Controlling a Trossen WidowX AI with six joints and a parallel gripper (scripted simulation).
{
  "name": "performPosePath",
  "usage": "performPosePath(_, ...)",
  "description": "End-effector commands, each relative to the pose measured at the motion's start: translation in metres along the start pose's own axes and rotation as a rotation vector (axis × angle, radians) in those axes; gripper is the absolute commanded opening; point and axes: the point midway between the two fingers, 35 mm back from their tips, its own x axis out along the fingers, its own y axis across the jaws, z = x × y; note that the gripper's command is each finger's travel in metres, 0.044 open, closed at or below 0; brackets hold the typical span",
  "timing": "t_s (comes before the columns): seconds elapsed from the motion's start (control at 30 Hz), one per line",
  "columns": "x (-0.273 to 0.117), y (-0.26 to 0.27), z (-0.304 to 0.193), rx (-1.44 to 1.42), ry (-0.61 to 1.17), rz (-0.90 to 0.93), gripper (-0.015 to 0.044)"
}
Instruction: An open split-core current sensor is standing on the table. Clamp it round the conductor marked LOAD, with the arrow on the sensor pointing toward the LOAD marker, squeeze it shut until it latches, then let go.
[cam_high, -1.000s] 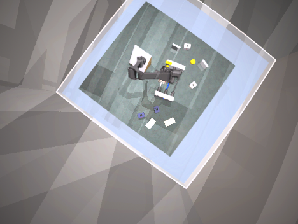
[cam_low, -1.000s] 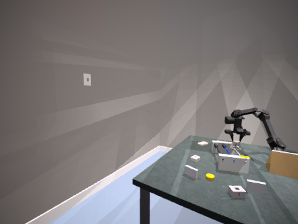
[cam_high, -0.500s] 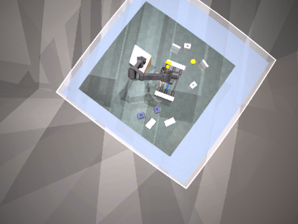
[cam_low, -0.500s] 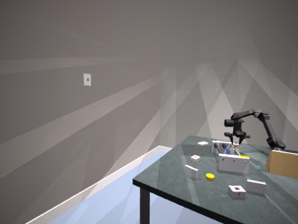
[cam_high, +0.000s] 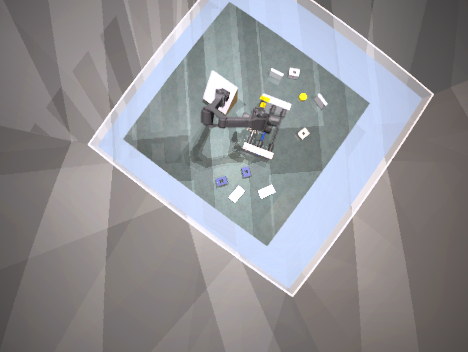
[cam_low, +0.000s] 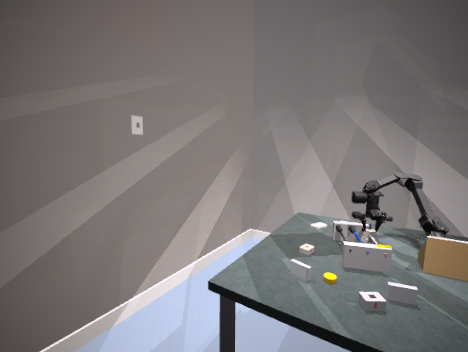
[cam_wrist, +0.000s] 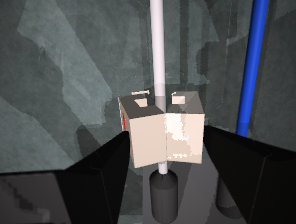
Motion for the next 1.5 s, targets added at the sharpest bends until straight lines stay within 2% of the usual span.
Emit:
performPosePath(0.0,-0.0014,-0.0003,0.0002,0.0,0.0,-0.001,0.0)
performPosePath(1.4,-0.0014,-0.0003,0.0002,0.0,0.0,-0.001,0.0)
performPosePath(1.47,-0.0014,-0.0003,0.0002,0.0,0.0,-0.001,0.0053)
